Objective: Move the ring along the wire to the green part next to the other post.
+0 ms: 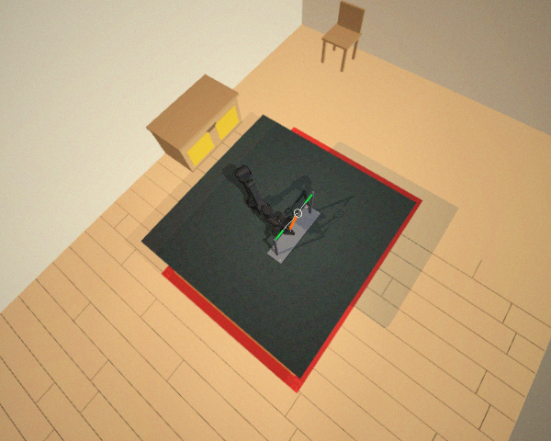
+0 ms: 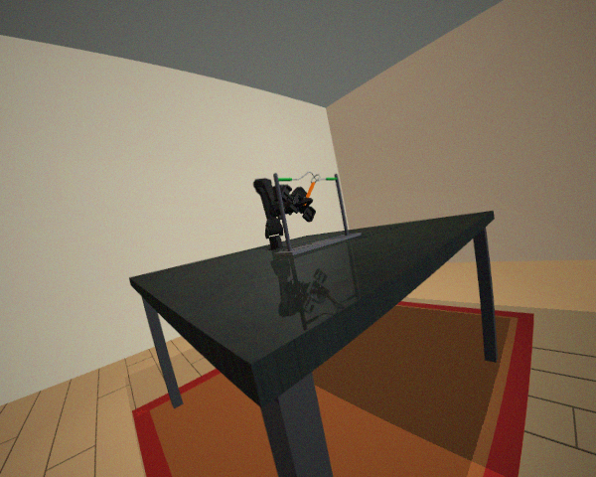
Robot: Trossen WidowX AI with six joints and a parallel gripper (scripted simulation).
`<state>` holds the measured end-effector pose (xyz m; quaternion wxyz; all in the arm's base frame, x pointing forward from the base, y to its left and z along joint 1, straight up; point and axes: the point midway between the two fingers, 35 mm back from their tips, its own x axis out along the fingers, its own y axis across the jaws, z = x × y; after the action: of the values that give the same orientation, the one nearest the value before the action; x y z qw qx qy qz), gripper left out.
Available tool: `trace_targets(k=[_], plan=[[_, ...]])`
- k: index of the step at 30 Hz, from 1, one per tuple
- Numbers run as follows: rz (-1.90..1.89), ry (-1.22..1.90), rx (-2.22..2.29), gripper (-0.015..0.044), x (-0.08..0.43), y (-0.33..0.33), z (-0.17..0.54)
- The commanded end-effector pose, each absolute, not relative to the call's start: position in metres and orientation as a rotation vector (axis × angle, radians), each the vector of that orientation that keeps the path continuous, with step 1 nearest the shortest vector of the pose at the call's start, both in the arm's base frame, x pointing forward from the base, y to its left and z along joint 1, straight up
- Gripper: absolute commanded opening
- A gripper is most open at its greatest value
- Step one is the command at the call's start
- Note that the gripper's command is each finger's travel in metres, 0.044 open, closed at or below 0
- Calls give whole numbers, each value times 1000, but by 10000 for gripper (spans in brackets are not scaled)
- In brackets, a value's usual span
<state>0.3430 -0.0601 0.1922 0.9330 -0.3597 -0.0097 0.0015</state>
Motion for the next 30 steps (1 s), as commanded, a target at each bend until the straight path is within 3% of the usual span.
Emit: trace_targets(k=[1, 30], plan=[[16, -12, -621, -150, 342, -46, 180], [95, 36, 147, -150, 332, 72, 154]])
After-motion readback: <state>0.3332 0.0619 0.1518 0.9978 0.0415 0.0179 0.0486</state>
